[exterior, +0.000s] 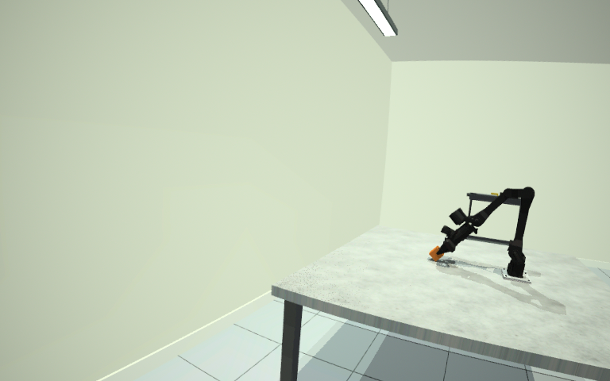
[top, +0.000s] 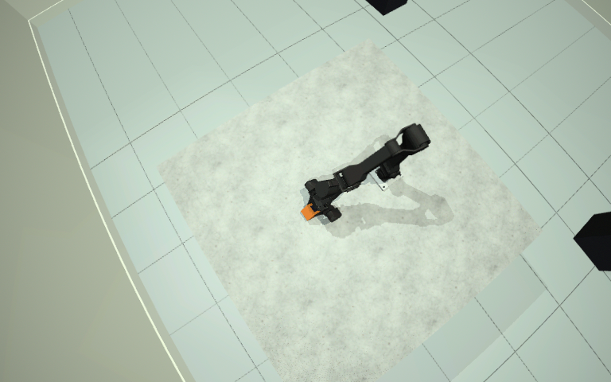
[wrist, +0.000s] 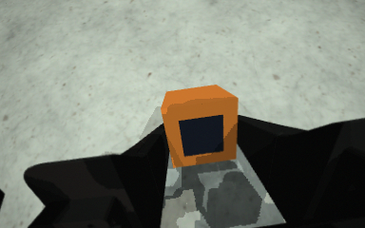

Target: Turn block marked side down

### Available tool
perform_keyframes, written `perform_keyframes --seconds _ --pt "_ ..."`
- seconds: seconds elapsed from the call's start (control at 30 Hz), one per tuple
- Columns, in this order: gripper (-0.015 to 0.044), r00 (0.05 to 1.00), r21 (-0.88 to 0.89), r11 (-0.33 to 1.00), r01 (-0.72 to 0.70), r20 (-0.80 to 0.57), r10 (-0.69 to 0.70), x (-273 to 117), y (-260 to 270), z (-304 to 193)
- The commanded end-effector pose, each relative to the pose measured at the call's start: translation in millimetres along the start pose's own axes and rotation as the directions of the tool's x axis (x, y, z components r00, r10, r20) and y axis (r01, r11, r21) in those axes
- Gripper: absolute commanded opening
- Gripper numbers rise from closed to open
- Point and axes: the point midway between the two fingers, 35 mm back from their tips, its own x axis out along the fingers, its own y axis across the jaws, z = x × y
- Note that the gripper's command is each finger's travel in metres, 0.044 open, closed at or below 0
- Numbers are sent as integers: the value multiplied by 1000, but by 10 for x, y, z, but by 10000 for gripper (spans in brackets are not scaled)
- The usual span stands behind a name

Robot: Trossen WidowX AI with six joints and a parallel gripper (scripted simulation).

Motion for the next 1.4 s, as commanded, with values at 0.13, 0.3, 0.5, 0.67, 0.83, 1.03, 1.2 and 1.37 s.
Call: perform_keyframes --seconds 0.13,0.3,0.5,0.67,0.83,1.03,1.2,1.37 --pt "0 994 4 1000 -5 114 5 57 7 -73" --pt "0 981 2 1000 -6 193 5 50 13 -114" --pt "0 958 -2 1000 -6 287 6 -3 28 -166" --pt "0 948 -3 1000 -6 318 6 -32 33 -173" --pt "0 941 -4 1000 -6 337 7 -50 33 -161" --pt "0 941 -4 1000 -6 337 7 -50 33 -161" --pt "26 941 -4 1000 -6 337 7 -50 33 -161" --pt "157 941 -4 1000 -6 337 7 -50 33 -161"
